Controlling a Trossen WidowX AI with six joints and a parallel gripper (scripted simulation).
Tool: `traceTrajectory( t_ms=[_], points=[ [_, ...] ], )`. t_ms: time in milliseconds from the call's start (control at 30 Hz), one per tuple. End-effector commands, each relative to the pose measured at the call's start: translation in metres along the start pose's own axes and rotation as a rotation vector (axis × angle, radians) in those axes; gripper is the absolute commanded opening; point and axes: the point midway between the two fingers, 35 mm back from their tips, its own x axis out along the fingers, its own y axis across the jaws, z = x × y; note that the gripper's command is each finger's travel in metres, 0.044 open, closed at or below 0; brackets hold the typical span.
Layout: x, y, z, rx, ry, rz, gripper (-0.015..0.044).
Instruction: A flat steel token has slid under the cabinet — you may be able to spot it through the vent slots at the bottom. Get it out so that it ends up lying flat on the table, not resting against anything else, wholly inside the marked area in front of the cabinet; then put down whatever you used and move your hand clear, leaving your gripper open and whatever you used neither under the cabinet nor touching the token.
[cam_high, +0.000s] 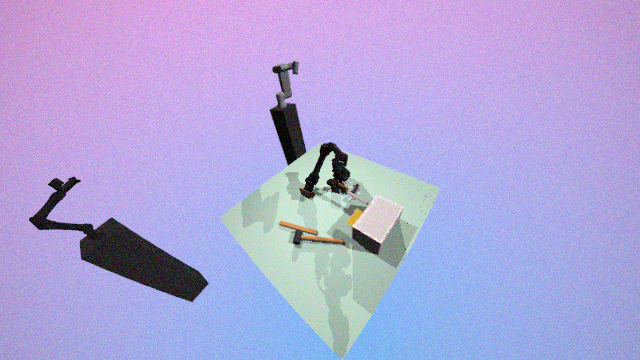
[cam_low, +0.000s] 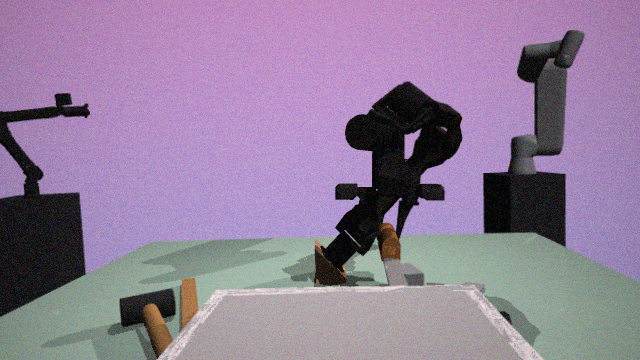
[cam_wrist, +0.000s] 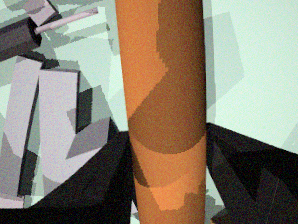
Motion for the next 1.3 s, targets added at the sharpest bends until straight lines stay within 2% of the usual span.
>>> traceTrajectory(
  t_ms=[0,1267],
  points=[
    [-0.0022,-0.0036,0.0032,0.010,-0.010,0.006,0.0000],
    [-0.0023,-0.0070,-0.0003,0.010,-0.010,0.005,0.0000]
  ],
)
